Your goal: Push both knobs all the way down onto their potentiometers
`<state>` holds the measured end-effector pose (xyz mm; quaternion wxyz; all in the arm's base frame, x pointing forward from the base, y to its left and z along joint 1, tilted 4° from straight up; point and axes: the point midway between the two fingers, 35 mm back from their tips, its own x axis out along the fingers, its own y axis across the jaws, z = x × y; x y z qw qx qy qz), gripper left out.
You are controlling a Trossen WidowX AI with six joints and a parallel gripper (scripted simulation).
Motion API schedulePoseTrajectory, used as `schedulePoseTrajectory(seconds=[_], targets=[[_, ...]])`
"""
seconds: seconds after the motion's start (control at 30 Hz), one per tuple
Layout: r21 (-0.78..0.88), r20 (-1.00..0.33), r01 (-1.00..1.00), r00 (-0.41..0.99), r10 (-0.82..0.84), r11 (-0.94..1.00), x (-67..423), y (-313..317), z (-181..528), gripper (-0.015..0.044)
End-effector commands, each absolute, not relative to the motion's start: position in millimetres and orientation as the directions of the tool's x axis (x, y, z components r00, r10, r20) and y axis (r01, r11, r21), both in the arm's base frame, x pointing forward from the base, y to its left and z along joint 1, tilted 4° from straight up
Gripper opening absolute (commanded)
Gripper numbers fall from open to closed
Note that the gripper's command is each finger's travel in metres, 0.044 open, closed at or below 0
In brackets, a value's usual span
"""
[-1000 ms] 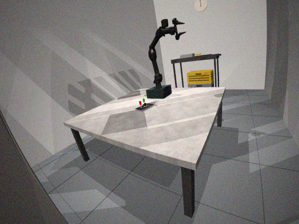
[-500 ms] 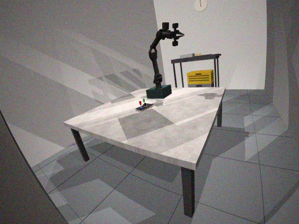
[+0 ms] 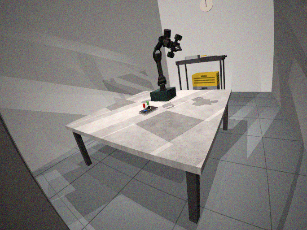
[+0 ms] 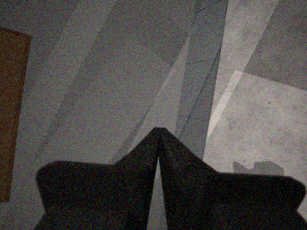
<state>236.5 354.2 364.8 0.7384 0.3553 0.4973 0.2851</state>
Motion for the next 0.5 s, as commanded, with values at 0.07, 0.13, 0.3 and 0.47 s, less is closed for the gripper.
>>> schedulePoseTrajectory(seconds=[0.07,0.13,0.3,0.47], targets=[[0.688,-0.624,-0.128,0.399,0.672,0.715,274.7,328.7,323.3,0.0000],[0.639,-0.653,-0.147,0.415,0.634,0.755,286.8,317.3,309.6,0.0000],[0.502,-0.726,-0.193,0.437,0.532,0.843,313.9,285.6,274.0,0.0000],[0.353,-0.793,-0.241,0.435,0.426,0.904,335.4,249.6,238.0,0.0000]])
